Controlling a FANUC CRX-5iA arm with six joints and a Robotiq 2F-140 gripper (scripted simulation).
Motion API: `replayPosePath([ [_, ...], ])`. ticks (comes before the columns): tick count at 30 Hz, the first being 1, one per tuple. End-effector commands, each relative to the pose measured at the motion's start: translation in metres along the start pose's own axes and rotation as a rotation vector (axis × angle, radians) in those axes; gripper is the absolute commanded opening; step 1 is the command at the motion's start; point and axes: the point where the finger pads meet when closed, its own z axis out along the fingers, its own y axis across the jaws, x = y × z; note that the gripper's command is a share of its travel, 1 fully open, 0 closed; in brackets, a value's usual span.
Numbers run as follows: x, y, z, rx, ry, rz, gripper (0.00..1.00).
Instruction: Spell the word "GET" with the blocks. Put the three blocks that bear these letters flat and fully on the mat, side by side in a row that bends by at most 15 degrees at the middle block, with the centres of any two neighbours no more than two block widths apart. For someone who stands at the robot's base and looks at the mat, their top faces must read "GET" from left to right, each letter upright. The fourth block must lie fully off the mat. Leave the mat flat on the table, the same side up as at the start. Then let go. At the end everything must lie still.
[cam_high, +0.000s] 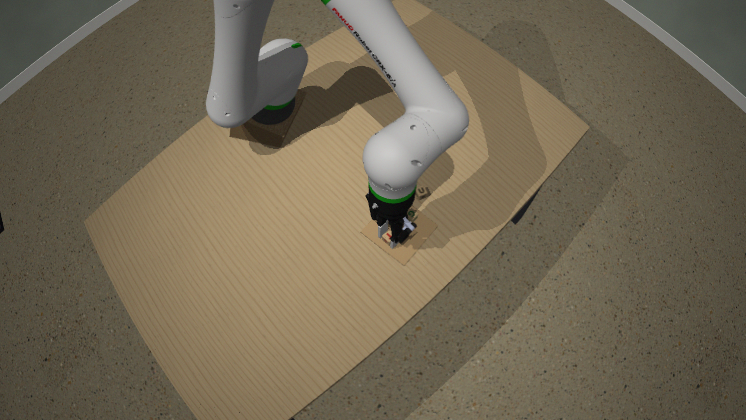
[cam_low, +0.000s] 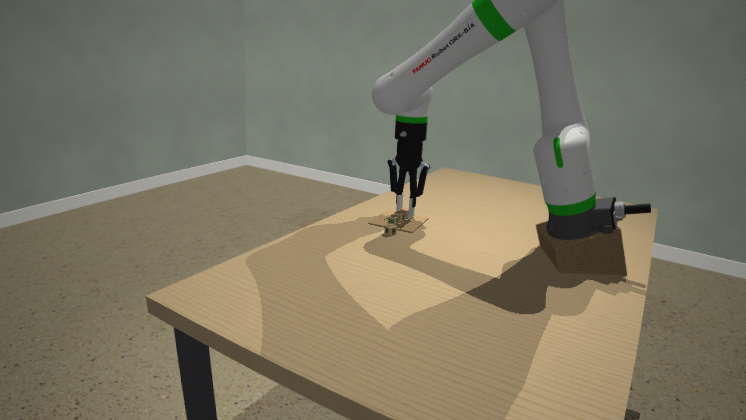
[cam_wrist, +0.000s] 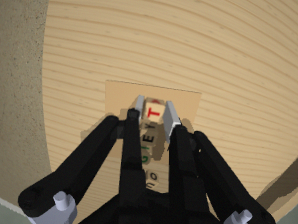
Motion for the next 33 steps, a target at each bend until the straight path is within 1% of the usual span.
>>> replayPosePath([
  [1,0.0,0.0,0.0,0.0,0.0,0.0,0.22],
  [2,0.0,0.0,0.0,0.0,0.0,0.0,0.25],
  [14,0.0,0.0,0.0,0.0,0.0,0.0,0.25],
  [18,0.0,0.0,-0.005,0.0,0.0,0.0,0.25],
  [22,0.0,0.0,-0.019,0.0,0.0,0.0,0.25],
  [27,0.0,0.0,-0.045,0.0,0.0,0.0,0.25],
  [29,0.0,0.0,-0.045,0.0,0.0,0.0,0.25],
  [33,0.0,0.0,-0.067,0.0,0.0,0.0,0.25],
])
